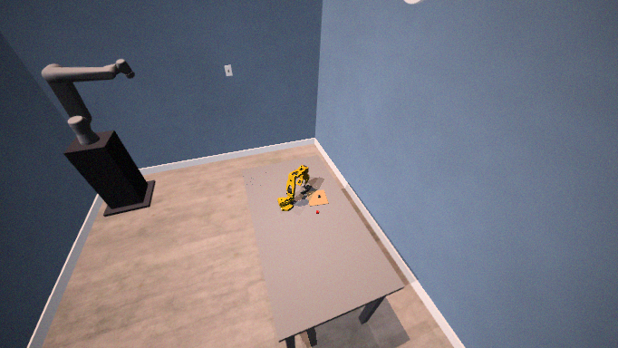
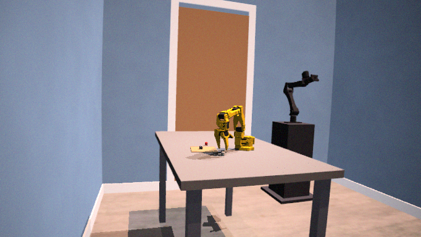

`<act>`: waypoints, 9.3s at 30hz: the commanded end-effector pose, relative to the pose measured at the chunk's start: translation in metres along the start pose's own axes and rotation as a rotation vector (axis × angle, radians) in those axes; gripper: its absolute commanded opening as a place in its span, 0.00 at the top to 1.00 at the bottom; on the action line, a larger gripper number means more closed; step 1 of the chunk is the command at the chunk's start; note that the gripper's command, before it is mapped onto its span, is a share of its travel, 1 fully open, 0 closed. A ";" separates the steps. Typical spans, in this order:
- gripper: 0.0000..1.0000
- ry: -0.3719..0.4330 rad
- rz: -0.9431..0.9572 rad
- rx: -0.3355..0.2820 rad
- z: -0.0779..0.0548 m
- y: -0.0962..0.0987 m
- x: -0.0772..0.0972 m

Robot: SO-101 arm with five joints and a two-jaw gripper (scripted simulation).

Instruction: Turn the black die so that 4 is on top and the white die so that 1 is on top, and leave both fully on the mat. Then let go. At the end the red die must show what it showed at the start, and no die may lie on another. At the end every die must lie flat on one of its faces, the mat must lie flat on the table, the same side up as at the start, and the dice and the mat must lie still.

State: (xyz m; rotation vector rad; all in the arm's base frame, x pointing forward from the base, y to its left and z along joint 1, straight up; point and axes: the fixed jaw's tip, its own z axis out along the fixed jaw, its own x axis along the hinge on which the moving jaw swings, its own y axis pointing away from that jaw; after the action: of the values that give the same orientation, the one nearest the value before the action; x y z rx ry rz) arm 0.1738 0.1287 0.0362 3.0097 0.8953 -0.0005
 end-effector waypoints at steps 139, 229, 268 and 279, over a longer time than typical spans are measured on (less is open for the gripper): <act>1.00 0.032 -0.017 0.006 -0.026 -0.013 0.001; 1.00 0.017 1.791 0.033 -0.025 -0.022 -0.007; 1.00 -0.001 2.807 0.046 -0.026 -0.028 -0.002; 1.00 -0.004 2.939 0.047 -0.026 -0.029 -0.001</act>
State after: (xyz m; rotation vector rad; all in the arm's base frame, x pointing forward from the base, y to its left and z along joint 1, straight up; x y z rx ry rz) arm 0.1529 0.1459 0.0480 1.2118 -2.8555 0.0225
